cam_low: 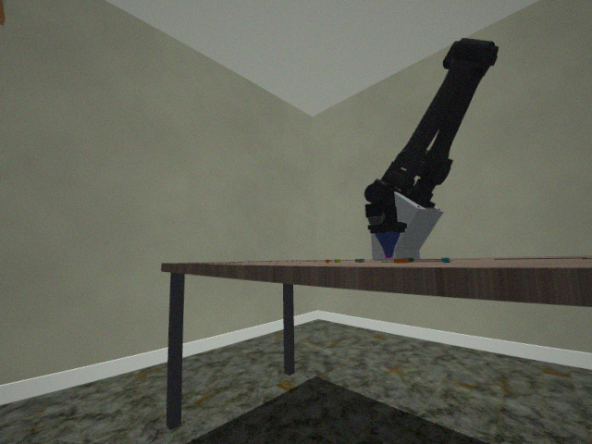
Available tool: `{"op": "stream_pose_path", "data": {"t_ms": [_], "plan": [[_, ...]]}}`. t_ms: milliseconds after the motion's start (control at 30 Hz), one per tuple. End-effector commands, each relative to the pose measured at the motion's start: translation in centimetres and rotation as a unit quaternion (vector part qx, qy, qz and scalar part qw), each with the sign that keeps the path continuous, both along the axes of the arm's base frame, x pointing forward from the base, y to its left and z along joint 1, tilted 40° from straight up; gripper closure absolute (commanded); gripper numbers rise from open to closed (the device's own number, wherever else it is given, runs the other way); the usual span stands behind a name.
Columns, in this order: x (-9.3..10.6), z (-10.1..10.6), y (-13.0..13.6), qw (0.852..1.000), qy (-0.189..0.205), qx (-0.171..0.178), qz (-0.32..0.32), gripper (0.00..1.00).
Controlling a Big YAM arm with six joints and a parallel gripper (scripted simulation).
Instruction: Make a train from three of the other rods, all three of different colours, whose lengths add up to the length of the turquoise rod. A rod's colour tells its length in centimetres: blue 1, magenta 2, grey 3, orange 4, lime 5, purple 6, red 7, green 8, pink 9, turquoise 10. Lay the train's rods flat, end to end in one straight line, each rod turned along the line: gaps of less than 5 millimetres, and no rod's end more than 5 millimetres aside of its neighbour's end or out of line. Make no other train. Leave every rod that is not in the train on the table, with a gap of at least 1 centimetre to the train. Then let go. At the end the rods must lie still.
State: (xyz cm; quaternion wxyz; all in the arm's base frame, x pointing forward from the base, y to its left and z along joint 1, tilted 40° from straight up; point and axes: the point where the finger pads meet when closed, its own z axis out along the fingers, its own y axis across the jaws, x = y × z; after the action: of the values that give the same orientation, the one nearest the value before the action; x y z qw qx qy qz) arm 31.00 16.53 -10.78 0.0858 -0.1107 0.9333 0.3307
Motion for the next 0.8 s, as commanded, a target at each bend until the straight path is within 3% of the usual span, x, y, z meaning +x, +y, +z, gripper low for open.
{"op": "stream_pose_path", "data": {"t_ms": [0,767], "plan": [[0.02,0.32,0.48,1.000,-0.011,0.000,0.011,0.96],[0.05,-0.52,0.76,1.000,-0.002,0.000,0.004,0.96]]}}
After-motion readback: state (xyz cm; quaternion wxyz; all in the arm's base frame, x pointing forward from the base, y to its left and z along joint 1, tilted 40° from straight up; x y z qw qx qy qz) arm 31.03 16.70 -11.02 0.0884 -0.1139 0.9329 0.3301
